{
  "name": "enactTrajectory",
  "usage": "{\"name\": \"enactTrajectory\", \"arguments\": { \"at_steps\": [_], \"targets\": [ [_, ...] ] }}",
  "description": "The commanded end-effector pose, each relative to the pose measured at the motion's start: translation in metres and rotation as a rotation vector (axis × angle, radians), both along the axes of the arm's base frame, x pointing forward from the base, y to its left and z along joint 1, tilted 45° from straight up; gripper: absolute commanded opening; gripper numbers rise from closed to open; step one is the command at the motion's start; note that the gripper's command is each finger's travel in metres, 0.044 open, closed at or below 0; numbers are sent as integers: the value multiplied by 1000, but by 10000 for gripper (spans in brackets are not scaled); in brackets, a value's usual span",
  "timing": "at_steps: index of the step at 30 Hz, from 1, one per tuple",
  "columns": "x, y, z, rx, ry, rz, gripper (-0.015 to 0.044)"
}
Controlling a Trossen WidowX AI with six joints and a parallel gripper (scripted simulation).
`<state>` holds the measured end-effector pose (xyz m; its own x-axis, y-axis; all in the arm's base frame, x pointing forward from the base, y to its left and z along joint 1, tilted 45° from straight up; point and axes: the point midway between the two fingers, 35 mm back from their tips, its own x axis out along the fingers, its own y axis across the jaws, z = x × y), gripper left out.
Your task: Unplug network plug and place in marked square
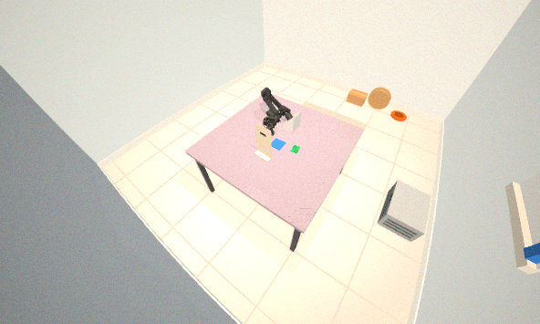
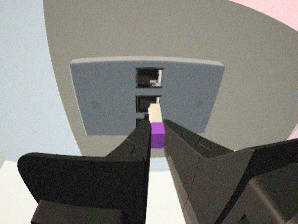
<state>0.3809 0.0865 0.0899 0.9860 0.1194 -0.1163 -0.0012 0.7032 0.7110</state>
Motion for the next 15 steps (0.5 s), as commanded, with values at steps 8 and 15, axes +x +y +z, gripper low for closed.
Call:
{"name": "enactTrajectory", "arguments": {
  "at_steps": [8,15],
  "targets": [
    [-8,0,-1,-2,0,-4,0],
    [-12,1,-2,-2,0,-4,0]
  ]
}}
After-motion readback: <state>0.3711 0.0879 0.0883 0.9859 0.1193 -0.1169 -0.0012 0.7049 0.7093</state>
